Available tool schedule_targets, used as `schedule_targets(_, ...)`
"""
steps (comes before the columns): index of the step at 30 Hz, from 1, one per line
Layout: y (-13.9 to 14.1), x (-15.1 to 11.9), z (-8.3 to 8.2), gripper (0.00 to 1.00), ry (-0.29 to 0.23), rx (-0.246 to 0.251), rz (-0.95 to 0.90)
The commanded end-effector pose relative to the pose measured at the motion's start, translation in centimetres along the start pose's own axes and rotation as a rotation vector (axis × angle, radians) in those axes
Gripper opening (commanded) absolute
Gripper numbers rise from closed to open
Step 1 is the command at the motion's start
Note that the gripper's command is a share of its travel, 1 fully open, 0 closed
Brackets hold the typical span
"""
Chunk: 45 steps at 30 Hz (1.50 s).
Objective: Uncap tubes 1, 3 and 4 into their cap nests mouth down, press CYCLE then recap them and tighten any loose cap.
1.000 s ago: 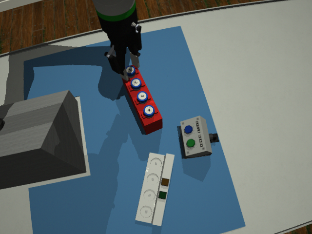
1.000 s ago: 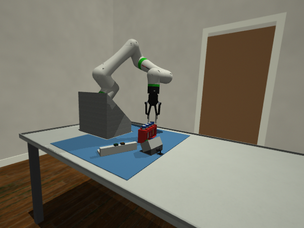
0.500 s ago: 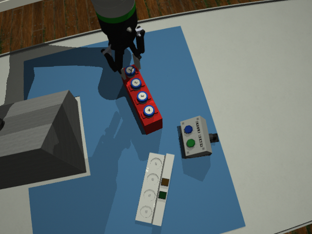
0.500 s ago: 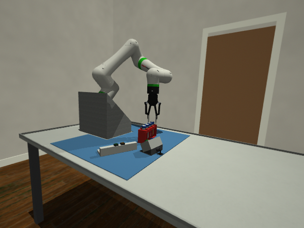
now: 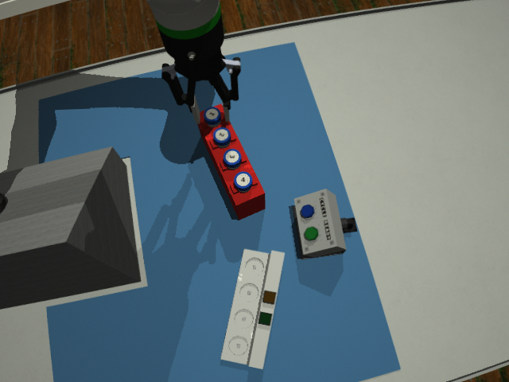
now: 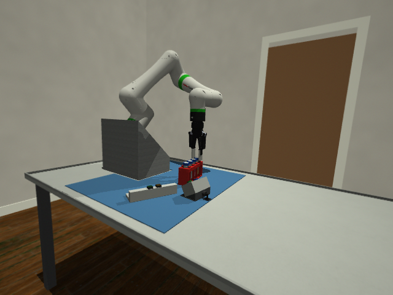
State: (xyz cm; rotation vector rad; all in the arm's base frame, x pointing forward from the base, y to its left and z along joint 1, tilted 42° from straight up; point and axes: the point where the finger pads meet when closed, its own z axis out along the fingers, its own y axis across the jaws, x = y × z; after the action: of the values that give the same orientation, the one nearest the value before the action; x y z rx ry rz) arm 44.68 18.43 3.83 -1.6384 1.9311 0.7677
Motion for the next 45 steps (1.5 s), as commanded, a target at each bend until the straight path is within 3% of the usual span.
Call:
schedule_targets(1, -0.03, -0.01, -0.04, 0.35, 0.025, -0.002, 0.165)
schedule_targets(6, -0.03, -0.01, -0.05, 0.35, 0.025, -0.002, 0.165)
schedule_targets(7, -0.03, -0.01, -0.05, 0.00, 0.025, -0.002, 0.165)
schedule_targets(21, -0.03, -0.01, -0.05, 0.00, 0.025, -0.002, 0.165)
schedule_targets(45, -0.03, -0.01, -0.10, 0.00, 0.021, -0.014, -0.882)
